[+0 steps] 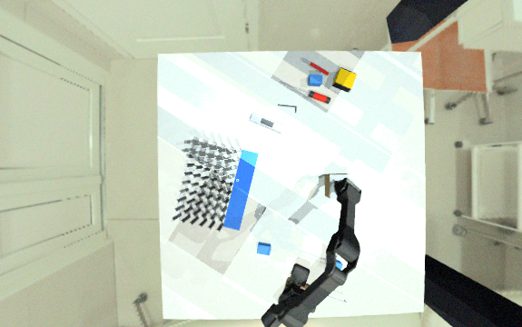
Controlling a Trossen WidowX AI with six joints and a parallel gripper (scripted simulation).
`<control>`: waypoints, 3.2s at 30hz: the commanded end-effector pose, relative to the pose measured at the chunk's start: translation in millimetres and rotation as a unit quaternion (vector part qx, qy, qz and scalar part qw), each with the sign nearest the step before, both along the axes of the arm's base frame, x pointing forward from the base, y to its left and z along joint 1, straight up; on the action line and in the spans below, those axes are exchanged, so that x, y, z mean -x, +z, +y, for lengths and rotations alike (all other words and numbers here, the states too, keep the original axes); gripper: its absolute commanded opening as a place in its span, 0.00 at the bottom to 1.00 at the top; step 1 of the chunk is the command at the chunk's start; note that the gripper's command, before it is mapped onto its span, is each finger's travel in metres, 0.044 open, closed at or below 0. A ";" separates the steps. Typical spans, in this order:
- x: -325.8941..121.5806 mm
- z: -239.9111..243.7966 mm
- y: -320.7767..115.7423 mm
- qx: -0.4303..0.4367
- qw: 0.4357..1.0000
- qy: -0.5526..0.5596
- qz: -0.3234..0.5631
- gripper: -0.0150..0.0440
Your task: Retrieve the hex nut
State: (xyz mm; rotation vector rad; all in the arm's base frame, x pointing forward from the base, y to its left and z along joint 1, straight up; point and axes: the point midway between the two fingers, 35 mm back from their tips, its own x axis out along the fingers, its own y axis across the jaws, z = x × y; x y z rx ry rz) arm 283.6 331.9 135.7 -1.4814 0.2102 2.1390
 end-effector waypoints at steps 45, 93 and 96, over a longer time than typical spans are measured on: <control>-6.2 7.9 -46.3 -0.005 1.000 0.002 0.001 0.25; -7.8 9.8 -93.6 -0.005 1.000 0.002 0.001 0.25; -7.7 9.8 -96.5 -0.005 1.000 0.002 0.001 0.25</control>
